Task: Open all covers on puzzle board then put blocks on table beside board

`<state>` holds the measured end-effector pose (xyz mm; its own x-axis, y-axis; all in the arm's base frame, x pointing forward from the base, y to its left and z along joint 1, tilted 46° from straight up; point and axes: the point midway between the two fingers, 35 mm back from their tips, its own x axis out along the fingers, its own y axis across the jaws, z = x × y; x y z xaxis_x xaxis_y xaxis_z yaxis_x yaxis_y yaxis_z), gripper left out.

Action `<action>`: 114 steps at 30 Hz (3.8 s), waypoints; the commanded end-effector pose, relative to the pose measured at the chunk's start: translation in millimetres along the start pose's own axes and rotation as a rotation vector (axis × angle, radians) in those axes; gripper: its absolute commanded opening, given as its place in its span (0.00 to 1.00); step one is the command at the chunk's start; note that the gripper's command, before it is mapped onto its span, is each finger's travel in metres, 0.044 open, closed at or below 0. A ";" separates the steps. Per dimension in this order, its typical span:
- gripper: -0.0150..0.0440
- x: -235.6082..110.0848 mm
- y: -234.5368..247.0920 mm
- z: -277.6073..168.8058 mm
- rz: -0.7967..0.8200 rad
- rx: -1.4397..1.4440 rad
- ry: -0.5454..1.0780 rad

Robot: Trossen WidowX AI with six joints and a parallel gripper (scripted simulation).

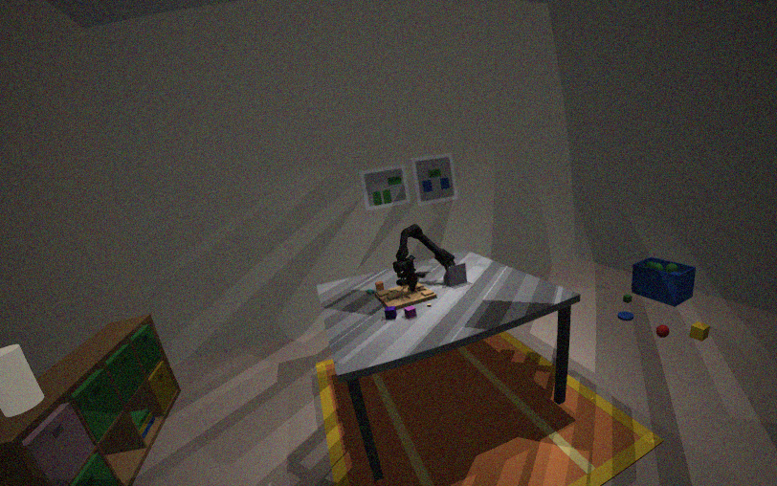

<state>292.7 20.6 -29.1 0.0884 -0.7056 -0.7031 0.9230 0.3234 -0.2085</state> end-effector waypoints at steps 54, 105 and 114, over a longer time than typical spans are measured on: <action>0.50 -27.1 1.3 -1.4 0.002 -0.202 0.005; 0.50 -23.6 0.4 -1.1 0.003 -0.957 0.004; 0.50 -23.3 0.5 -1.1 0.004 -1.091 0.004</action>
<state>290.6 38.4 -13.4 0.0865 -0.7002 -0.7087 0.1312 0.7131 -0.6886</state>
